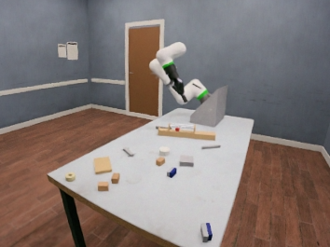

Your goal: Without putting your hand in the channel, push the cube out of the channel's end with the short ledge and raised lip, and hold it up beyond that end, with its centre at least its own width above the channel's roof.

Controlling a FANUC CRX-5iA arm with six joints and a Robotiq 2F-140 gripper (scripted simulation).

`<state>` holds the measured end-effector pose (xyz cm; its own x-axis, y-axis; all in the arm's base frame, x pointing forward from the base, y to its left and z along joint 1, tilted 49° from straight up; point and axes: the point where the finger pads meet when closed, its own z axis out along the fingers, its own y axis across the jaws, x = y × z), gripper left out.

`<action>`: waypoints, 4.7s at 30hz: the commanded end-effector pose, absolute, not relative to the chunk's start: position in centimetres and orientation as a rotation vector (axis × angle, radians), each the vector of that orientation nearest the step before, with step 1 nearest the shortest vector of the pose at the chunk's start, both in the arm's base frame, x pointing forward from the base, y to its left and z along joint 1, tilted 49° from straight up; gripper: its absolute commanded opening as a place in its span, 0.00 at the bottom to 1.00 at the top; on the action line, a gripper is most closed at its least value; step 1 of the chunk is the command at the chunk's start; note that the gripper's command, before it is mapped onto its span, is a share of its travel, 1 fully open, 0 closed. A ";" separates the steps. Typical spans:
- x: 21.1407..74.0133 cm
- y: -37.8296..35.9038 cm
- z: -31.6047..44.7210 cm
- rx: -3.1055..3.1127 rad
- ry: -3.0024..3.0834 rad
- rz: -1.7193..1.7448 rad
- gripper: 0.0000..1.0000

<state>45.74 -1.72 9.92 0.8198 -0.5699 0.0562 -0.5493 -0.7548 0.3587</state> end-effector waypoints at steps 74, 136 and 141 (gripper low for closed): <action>58.7 4.2 -21.3 1.228 2.314 -1.123 0.10; 58.8 4.2 -21.4 1.966 1.412 -0.762 0.10; 58.8 4.2 -21.4 2.094 1.153 -0.658 0.10</action>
